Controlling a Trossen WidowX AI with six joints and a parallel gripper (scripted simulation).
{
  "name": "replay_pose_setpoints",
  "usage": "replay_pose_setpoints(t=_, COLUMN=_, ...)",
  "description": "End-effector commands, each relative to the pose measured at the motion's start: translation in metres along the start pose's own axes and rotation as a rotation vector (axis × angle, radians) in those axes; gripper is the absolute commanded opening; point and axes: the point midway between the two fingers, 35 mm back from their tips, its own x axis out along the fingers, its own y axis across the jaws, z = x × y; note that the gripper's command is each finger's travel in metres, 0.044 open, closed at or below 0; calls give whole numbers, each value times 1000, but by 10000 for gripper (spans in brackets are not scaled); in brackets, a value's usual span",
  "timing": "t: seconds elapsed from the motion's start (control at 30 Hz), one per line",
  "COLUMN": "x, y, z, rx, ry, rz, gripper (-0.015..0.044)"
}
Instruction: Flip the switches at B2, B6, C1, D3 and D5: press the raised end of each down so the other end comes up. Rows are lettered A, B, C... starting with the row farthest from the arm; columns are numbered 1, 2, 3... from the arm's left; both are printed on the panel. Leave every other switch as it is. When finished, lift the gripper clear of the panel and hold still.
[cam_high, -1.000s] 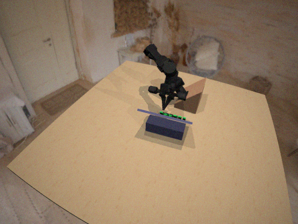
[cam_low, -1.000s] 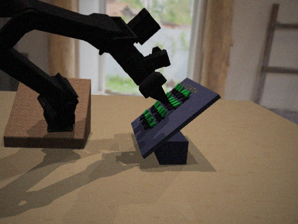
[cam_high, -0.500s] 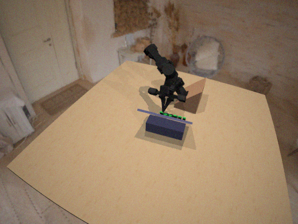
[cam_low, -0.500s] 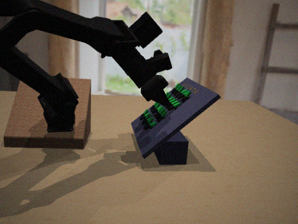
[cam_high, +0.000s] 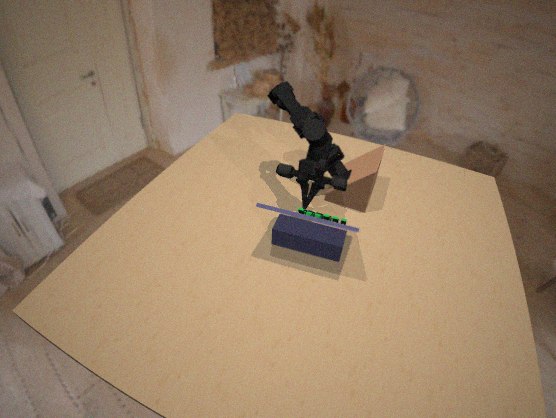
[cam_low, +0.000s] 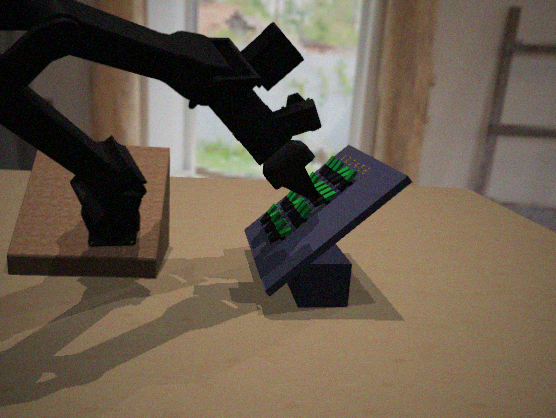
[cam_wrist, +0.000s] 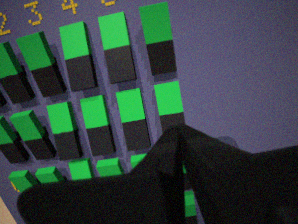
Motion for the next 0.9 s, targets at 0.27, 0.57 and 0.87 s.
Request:
replay_pose_setpoints(t=0.27, x=2, y=1, z=0, rx=-7, ry=2, rz=3, gripper=0)
replay_pose_setpoints(t=0.57, x=3, y=1, z=-1, rx=-7, ry=2, rz=3, gripper=0)
replay_pose_setpoints(t=0.87, x=4, y=1, z=-1, rx=-7, ry=2, rz=3, gripper=0)
